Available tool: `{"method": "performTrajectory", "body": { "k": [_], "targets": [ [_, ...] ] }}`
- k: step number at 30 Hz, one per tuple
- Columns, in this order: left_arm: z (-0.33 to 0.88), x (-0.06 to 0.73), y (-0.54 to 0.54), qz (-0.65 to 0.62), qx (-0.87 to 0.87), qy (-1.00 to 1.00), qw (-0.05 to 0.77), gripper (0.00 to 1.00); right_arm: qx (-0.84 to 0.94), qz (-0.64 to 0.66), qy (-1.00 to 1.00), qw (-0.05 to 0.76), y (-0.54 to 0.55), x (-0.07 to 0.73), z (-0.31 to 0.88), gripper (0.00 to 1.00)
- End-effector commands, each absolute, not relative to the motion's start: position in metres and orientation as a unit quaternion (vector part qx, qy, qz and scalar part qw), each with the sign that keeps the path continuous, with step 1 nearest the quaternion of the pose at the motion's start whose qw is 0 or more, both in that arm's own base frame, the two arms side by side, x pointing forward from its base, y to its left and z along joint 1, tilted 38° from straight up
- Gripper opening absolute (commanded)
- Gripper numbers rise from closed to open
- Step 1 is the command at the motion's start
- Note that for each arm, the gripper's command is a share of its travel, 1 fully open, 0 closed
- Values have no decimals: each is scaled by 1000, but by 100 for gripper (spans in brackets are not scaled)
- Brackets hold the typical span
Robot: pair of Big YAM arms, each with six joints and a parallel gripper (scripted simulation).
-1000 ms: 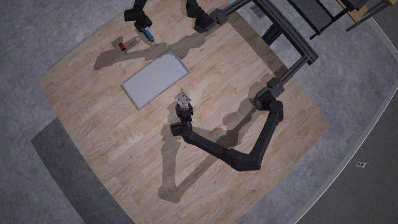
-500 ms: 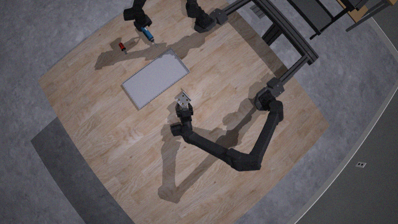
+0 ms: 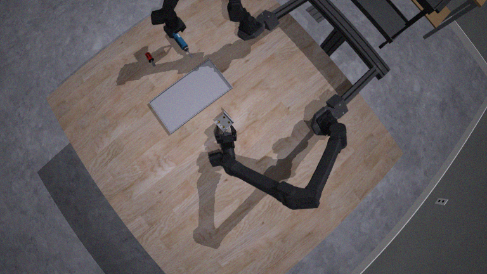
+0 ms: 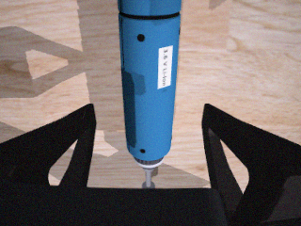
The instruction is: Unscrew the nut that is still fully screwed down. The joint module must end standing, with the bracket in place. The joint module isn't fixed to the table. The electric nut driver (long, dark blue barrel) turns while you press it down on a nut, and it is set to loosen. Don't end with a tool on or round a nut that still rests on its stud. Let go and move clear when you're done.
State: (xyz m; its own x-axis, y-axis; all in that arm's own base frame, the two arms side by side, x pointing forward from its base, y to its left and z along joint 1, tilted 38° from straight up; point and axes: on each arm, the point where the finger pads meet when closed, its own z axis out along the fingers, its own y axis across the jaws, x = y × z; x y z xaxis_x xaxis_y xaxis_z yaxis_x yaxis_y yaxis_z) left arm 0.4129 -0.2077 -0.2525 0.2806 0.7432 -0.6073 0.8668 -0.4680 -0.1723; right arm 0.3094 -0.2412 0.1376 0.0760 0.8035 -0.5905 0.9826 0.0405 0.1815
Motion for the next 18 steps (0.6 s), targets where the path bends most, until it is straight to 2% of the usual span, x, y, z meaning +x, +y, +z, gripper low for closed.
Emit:
{"method": "performTrajectory", "body": {
  "k": [1,11,12,18],
  "targets": [
    [-251,408,-223,-320,804,492,94,68,677,-152,656,296,-243,316,148,65],
    [-251,408,-223,-320,804,492,94,68,677,-152,656,296,-243,316,148,65],
    [-251,408,-223,-320,804,492,94,77,677,-152,656,296,-243,316,148,65],
    [-251,408,-223,-320,804,492,94,77,677,-152,656,296,-243,316,148,65]
  ]
}}
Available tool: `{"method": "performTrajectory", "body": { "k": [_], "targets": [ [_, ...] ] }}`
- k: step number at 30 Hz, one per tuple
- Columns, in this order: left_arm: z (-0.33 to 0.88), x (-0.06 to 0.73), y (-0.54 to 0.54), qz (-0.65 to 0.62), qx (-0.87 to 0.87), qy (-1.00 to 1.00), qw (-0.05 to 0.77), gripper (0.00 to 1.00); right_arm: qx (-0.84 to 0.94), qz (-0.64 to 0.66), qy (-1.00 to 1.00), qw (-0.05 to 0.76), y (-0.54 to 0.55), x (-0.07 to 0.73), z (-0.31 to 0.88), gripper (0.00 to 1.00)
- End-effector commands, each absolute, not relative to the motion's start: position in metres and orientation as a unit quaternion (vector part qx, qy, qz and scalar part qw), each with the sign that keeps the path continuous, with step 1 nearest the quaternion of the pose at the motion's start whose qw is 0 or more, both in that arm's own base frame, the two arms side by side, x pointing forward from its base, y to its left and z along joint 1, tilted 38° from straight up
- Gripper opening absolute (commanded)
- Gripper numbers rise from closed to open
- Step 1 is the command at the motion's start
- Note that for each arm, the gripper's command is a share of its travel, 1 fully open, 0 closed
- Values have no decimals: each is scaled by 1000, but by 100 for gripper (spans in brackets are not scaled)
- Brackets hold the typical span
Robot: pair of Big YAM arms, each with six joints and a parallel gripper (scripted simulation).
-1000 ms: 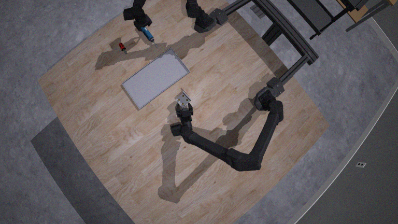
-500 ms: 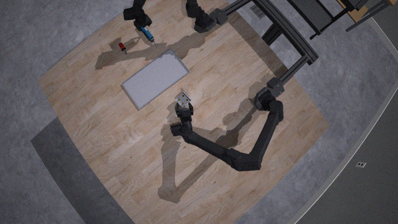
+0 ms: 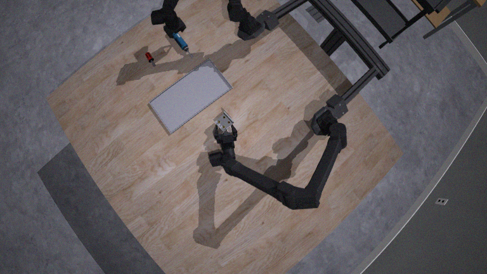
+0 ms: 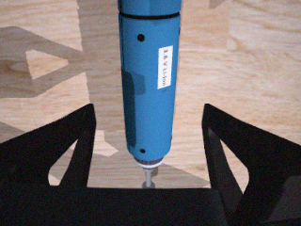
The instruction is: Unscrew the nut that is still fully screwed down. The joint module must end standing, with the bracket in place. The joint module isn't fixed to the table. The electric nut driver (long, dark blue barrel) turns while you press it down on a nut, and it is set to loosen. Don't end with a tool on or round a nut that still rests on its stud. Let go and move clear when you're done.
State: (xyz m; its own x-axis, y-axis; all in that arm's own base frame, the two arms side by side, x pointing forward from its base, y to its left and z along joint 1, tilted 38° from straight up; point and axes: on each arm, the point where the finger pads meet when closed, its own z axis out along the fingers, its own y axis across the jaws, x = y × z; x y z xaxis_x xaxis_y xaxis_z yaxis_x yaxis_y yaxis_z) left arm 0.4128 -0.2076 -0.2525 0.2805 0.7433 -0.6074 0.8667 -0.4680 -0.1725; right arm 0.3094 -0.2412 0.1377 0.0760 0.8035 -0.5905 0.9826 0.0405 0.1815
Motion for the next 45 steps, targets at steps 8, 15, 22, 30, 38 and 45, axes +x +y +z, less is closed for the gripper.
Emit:
{"method": "performTrajectory", "body": {
  "k": [8,15,22,30,38,45],
  "targets": [
    [-251,408,-223,-320,804,492,94,77,677,-152,656,296,-243,316,148,65],
    [-251,408,-223,-320,804,492,94,86,677,-152,656,296,-243,316,148,65],
    [-251,408,-223,-320,804,492,94,86,677,-152,656,296,-243,316,148,65],
    [-251,408,-223,-320,804,492,94,86,677,-152,656,296,-243,316,148,65],
    [-251,408,-223,-320,804,492,94,86,677,-152,656,296,-243,316,148,65],
    [-242,412,-223,-319,806,489,95,86,677,-152,656,296,-243,316,148,65]
  ]
}}
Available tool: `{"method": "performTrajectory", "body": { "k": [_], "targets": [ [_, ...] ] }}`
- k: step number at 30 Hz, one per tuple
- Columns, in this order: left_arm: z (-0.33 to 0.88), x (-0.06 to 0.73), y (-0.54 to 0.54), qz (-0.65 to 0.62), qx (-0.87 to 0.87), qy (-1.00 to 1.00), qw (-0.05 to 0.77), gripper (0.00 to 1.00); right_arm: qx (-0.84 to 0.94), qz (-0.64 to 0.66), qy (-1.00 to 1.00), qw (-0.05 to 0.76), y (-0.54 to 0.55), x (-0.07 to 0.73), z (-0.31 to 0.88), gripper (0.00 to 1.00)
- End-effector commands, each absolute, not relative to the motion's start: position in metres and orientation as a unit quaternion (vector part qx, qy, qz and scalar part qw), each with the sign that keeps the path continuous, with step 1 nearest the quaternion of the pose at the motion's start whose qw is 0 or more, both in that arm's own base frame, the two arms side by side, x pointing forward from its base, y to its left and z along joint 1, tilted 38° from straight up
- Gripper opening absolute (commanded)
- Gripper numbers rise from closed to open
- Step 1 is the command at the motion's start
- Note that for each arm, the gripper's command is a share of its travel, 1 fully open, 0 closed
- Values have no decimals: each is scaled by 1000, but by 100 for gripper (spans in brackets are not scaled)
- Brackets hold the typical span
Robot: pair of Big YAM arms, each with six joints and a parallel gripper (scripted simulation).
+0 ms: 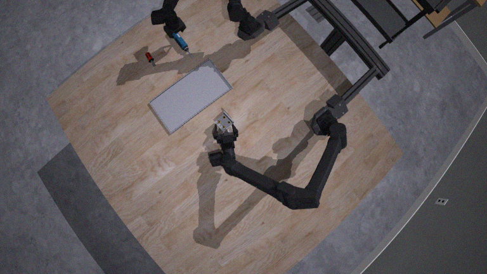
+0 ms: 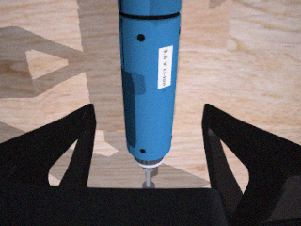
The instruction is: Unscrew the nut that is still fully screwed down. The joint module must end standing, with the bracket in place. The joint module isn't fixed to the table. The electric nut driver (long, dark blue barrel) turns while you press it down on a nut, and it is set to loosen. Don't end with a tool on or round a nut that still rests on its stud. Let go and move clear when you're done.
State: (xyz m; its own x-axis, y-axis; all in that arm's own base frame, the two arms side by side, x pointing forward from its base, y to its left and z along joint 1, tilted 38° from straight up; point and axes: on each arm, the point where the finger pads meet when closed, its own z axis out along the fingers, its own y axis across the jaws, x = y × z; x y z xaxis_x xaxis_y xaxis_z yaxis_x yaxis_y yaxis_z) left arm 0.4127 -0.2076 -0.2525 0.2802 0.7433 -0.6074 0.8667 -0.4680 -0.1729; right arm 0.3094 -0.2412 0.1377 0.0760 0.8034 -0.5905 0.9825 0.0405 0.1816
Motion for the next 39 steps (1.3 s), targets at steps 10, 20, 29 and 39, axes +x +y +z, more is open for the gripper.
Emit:
{"method": "performTrajectory", "body": {
  "k": [10,20,29,39],
  "targets": [
    [-224,438,-201,-309,801,501,109,86,677,-152,656,296,-243,316,148,65],
    [-217,442,-197,-309,801,501,110,86,677,-152,656,296,-243,316,148,65],
    [-207,447,-190,-309,801,501,110,86,677,-152,656,296,-243,316,148,65],
    [-199,451,-185,-308,801,501,109,86,677,-152,656,296,-243,316,148,65]
  ]
}}
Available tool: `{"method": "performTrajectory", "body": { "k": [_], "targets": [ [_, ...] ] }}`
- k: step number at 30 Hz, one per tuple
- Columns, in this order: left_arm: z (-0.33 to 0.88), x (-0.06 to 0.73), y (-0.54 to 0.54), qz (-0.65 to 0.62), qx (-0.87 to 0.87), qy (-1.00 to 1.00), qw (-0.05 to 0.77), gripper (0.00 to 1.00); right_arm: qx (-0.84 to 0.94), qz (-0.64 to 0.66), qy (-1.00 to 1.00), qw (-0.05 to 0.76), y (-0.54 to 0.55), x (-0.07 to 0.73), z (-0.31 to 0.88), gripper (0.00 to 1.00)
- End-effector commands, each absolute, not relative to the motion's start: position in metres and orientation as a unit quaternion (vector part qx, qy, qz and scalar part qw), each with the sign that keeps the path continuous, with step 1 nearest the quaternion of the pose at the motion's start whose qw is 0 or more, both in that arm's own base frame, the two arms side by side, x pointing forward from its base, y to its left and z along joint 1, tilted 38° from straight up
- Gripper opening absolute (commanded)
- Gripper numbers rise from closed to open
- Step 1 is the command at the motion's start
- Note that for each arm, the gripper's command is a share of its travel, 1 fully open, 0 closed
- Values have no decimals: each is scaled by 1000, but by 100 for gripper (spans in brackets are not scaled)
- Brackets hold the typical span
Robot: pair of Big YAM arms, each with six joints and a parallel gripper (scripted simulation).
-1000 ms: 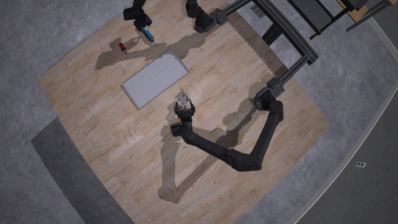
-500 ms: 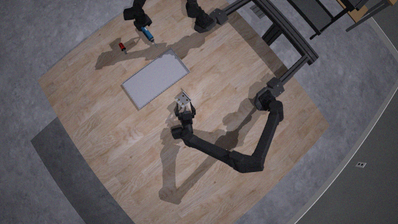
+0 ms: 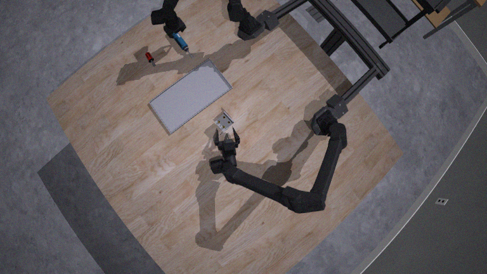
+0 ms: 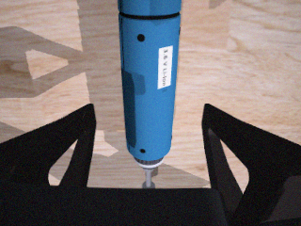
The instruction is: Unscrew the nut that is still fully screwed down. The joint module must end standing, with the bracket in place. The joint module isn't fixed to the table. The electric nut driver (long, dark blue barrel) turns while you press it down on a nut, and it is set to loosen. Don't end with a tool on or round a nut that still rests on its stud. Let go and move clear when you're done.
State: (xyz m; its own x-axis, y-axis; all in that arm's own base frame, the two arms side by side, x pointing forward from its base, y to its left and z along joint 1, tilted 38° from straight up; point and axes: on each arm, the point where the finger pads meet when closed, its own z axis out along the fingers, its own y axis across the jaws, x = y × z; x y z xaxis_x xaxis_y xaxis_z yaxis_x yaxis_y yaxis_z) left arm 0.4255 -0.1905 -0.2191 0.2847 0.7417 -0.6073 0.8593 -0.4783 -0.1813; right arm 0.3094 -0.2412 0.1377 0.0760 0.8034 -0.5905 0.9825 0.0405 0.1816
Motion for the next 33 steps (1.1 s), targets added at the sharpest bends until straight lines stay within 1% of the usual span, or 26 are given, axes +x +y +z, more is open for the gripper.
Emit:
{"method": "performTrajectory", "body": {
  "k": [1,11,14,28,33],
  "targets": [
    [-198,452,-184,-308,801,501,109,86,677,-152,656,296,-243,316,148,65],
    [-191,453,-185,-309,804,497,108,86,677,-152,656,296,-243,316,148,65],
    [-188,432,-200,-321,801,496,93,86,677,-152,656,296,-243,316,148,65],
    [-169,435,-215,-315,804,495,99,86,677,-152,656,296,-243,316,148,65],
    [-161,425,-221,-322,801,496,93,86,677,-152,656,296,-243,316,148,65]
  ]
}}
